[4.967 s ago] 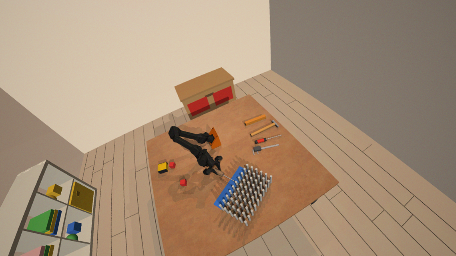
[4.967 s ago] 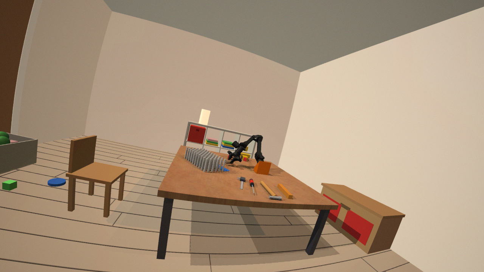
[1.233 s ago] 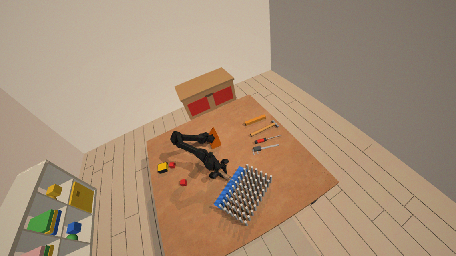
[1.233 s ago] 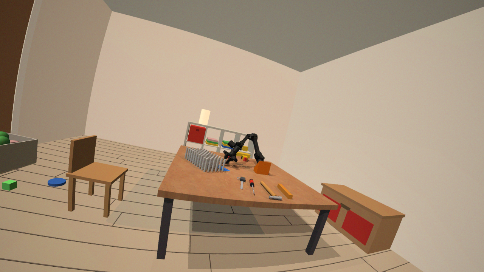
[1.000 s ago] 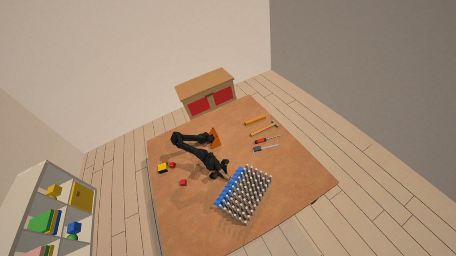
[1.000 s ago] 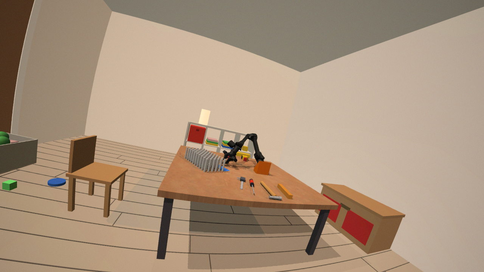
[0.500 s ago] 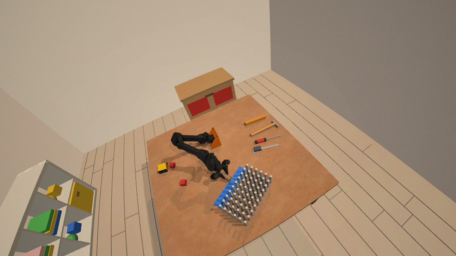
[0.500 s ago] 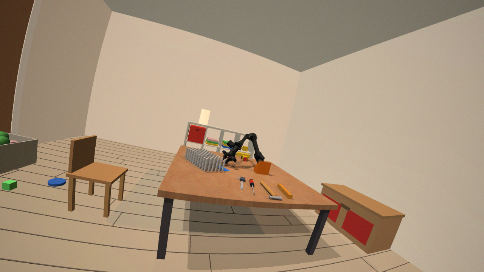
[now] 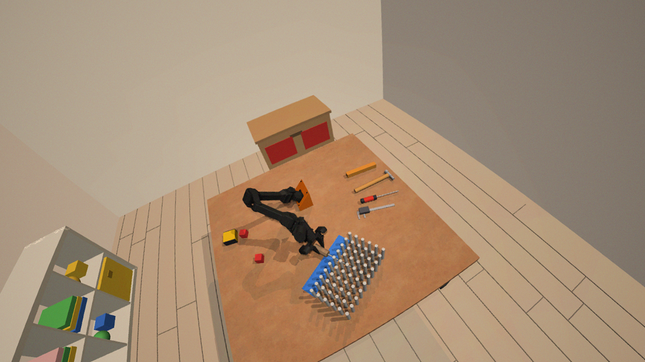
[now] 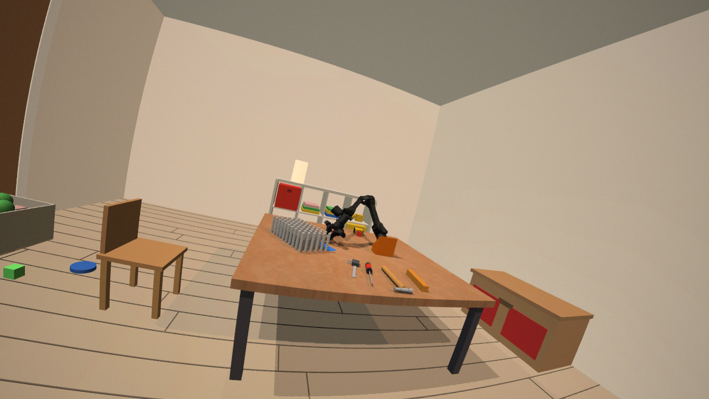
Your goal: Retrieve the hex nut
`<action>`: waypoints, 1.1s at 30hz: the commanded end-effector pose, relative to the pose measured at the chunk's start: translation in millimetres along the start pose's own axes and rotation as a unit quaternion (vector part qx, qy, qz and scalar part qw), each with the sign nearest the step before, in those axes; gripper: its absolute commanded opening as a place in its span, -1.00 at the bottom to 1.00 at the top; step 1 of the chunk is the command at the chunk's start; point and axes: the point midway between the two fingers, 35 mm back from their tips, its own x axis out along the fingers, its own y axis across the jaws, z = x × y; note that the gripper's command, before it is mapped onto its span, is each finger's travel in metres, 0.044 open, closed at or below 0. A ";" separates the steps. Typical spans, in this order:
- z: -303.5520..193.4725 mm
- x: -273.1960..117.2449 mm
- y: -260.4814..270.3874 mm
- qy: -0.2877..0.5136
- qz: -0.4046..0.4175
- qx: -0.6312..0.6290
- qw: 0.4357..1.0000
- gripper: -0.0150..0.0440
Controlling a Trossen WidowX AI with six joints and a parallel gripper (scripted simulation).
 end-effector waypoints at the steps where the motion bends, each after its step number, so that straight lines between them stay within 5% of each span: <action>1: -4.0 0.9 1.9 0.002 0.003 0.004 1.000 -0.49; 33: -18.9 11.7 0.4 0.003 0.004 0.004 1.000 -0.49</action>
